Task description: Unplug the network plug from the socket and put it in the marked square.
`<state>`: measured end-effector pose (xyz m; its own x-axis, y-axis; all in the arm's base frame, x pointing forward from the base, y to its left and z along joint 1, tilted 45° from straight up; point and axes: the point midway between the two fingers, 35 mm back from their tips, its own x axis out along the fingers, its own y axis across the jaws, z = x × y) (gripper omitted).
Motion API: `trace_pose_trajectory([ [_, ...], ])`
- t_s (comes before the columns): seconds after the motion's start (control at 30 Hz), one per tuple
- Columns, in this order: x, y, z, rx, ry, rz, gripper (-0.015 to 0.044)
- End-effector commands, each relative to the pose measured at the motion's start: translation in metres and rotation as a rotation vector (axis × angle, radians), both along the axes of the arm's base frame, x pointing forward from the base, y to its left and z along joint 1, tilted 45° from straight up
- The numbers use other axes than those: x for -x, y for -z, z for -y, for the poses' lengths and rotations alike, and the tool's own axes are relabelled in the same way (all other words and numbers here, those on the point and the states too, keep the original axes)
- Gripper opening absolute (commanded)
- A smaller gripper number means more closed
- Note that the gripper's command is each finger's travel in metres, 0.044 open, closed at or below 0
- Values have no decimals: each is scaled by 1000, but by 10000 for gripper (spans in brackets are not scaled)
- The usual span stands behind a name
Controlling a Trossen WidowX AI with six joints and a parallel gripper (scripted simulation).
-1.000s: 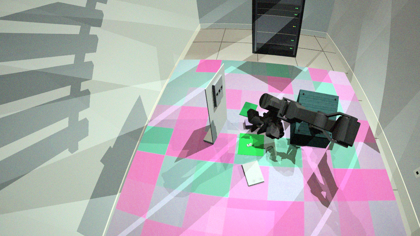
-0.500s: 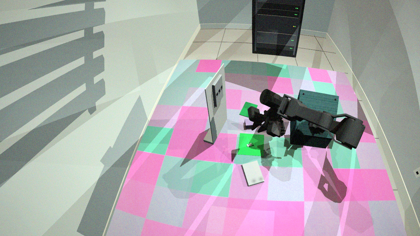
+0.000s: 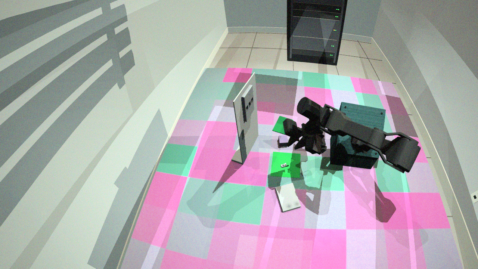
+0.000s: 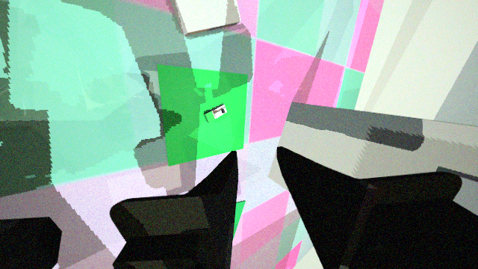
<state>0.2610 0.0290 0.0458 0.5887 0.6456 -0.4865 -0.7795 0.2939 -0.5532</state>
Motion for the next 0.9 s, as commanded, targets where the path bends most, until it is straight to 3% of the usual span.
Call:
trace_pose_trajectory([
  [0.0,0,-7,3,0,-3,13,156],
  [0.87,-1,-35,40,13,-5,-6,156],
])
